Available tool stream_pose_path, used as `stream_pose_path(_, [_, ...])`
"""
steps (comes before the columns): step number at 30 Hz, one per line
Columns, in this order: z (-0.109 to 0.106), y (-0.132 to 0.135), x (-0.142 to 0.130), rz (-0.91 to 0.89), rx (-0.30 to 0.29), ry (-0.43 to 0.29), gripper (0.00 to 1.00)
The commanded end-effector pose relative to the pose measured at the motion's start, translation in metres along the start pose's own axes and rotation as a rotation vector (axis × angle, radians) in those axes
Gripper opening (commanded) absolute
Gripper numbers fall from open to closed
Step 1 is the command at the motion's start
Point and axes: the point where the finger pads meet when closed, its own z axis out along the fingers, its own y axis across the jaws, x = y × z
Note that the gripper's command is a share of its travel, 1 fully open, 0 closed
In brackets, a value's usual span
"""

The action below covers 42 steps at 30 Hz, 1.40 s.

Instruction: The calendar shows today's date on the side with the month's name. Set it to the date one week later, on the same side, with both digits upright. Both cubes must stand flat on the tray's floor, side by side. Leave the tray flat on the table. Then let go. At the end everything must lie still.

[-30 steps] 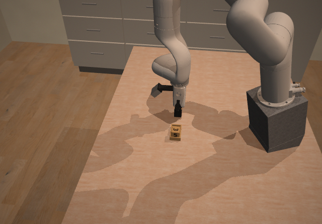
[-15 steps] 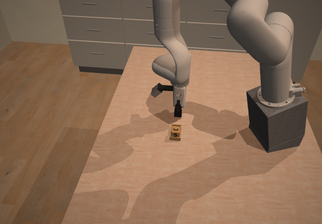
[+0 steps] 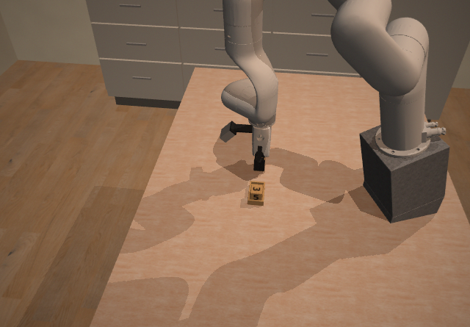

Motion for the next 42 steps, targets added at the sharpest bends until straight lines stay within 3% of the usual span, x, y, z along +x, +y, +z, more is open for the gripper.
stream_pose_path(1, [-0.0006, 0.0006, 0.0014, 0.0, -0.001, 0.002, 0.29])
stream_pose_path(42, [0.0033, 0.0006, 0.0014, 0.0, -0.001, 0.002, 0.29])
